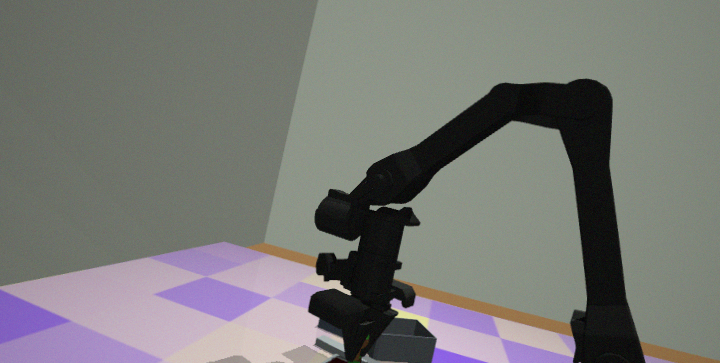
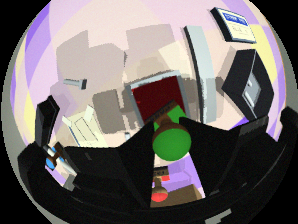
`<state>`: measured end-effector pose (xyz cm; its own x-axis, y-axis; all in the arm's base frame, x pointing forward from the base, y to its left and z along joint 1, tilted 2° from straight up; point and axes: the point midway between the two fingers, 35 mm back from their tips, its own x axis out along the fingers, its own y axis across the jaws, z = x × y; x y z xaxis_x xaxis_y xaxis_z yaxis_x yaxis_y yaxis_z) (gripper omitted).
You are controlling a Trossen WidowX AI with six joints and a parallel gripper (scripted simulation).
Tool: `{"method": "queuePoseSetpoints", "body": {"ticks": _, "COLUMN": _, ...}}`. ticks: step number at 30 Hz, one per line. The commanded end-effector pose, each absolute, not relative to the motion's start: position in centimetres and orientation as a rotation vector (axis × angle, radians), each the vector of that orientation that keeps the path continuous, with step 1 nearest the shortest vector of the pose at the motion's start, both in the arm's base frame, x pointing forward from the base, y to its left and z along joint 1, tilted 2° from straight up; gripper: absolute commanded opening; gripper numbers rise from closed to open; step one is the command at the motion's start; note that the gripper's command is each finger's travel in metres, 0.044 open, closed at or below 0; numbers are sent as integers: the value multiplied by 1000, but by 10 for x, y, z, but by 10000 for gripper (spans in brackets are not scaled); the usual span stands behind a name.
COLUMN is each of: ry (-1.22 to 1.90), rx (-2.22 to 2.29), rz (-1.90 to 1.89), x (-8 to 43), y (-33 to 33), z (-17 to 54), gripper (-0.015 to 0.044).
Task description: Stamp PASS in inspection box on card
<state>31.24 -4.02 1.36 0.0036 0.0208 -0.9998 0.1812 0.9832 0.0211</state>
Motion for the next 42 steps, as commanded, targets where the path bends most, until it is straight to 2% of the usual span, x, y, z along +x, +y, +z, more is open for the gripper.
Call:
{"method": "queuePoseSetpoints", "body": {"ticks": 1, "ry": 1567, "rx": 158, "rz": -130, "x": 313, "y": -41, "z": 10, "gripper": 0}}
{"method": "queuePoseSetpoints", "body": {"ticks": 42, "ry": 1567, "rx": 158, "rz": -130, "x": 313, "y": -41, "z": 23, "gripper": 0}}
